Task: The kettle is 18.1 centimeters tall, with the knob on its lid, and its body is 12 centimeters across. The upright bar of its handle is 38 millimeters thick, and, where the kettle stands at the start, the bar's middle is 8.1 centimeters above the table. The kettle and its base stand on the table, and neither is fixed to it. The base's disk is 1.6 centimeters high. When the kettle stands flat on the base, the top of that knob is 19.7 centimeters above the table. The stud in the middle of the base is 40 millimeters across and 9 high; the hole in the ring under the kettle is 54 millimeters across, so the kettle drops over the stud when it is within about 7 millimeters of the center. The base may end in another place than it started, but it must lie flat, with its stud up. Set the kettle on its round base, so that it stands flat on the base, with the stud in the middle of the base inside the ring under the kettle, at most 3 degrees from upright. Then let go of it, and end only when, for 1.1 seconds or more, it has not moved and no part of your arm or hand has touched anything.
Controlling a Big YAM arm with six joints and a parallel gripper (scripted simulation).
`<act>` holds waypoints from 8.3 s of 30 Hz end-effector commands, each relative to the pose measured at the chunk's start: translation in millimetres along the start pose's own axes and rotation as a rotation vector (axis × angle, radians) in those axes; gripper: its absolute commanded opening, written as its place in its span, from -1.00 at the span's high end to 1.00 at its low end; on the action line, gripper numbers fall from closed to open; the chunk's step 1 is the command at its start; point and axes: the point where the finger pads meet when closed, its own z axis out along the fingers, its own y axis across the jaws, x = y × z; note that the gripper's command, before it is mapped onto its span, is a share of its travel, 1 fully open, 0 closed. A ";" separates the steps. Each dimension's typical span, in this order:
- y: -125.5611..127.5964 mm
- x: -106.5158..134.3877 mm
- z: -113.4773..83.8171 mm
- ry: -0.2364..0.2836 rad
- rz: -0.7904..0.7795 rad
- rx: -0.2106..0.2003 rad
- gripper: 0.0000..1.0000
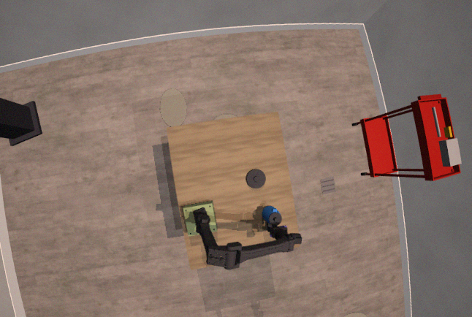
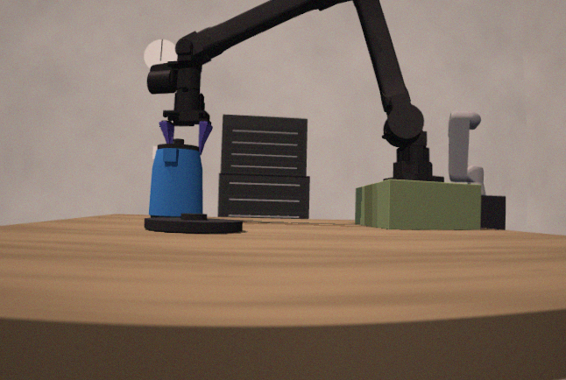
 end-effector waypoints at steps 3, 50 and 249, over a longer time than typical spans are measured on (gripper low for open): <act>2.8 -5.8 4.7 -0.001 -0.001 0.000 -0.49; 6.2 -4.4 28.5 -0.003 -0.006 -0.007 -0.49; 21.9 -0.6 -57.3 -0.010 0.004 -0.084 1.00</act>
